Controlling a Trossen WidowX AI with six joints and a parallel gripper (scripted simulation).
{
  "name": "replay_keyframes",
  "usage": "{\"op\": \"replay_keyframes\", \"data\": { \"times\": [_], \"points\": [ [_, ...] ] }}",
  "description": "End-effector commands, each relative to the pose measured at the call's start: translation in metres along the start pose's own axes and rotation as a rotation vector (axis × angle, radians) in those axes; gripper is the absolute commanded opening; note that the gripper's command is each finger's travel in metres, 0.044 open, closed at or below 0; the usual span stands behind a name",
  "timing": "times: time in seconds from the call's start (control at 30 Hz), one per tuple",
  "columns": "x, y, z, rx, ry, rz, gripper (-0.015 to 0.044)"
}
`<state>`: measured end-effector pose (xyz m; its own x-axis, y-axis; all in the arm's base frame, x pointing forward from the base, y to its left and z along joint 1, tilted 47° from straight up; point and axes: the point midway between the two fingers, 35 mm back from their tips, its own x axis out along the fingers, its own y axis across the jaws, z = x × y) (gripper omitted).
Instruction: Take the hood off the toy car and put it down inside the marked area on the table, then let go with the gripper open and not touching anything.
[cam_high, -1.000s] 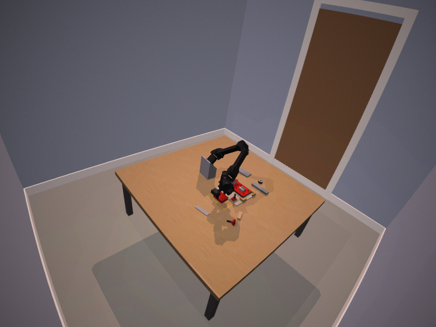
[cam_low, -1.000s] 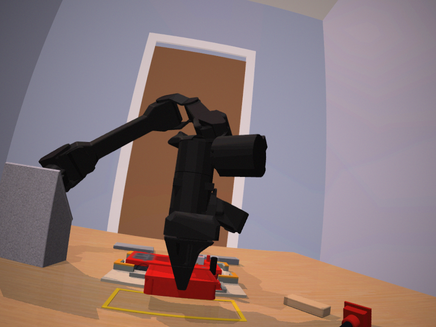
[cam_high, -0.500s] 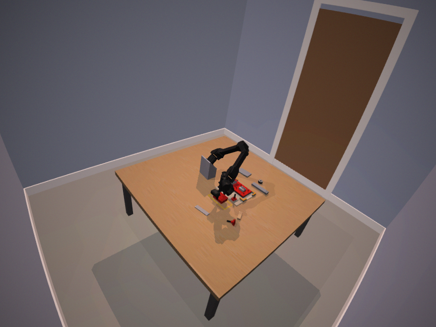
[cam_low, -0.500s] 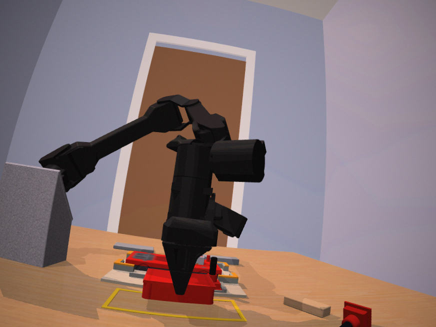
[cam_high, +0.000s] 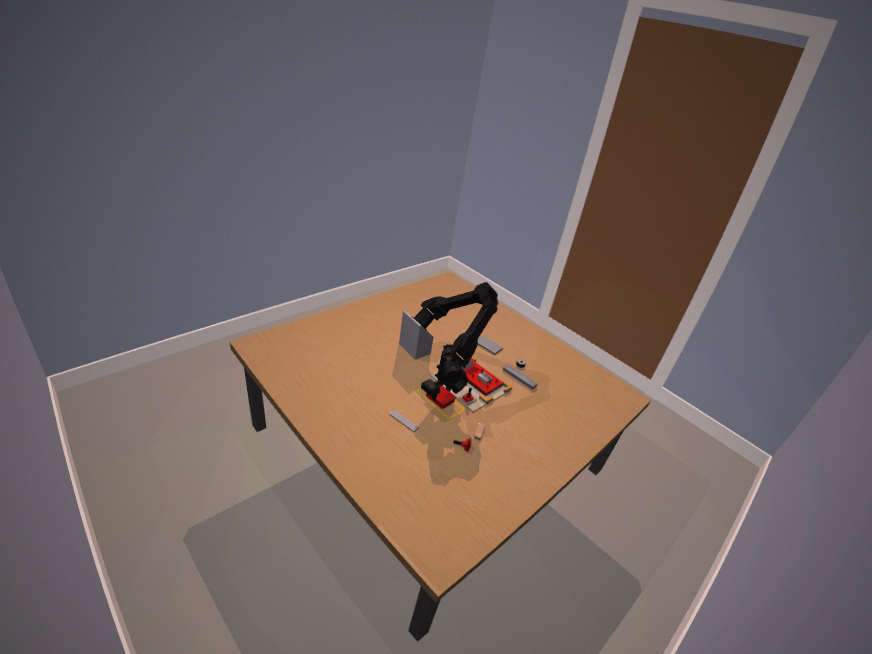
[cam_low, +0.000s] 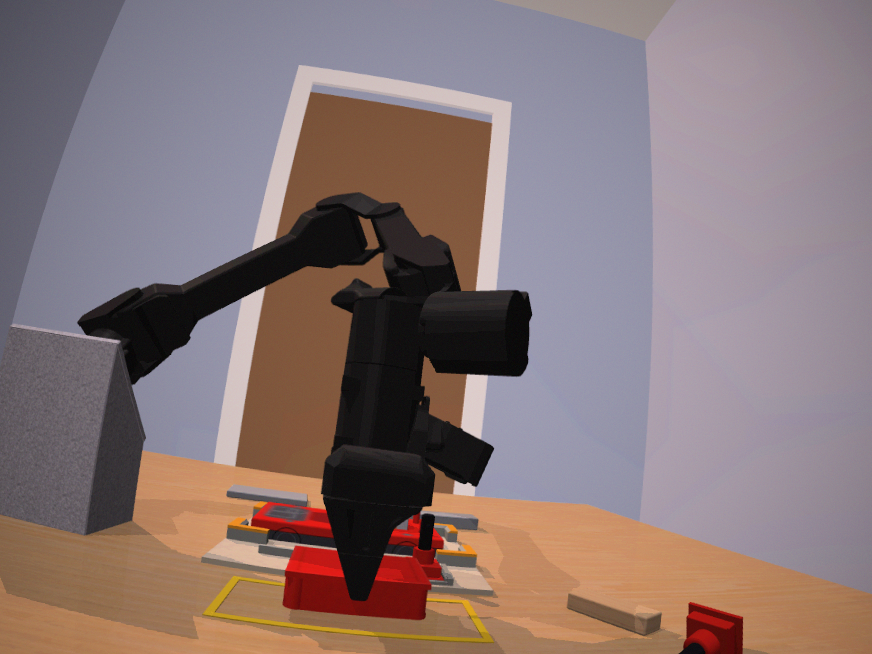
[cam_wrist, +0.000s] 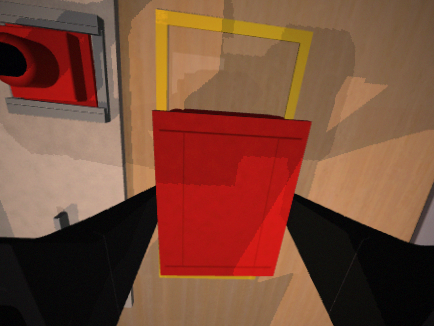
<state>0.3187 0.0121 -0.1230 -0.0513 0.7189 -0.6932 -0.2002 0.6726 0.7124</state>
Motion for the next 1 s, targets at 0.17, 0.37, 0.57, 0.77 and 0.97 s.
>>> {"op": "replay_keyframes", "data": {
  "times": [0.17,0.37,0.57,0.77,0.97],
  "points": [
    [0.005,0.0007,-0.0007,0.006,-0.001,0.005,0.0],
    [0.008,0.0008,-0.0008,0.006,-0.001,0.005,0.0],
    [0.0083,0.0003,-0.0001,0.0,0.0,0.001,0.0026],
    [0.0083,0.0003,-0.0001,0.0,0.0,0.001,0.0184],
    [0.0083,0.0003,-0.0001,0.0,0.0,0.001,0.0341]
  ]
}}
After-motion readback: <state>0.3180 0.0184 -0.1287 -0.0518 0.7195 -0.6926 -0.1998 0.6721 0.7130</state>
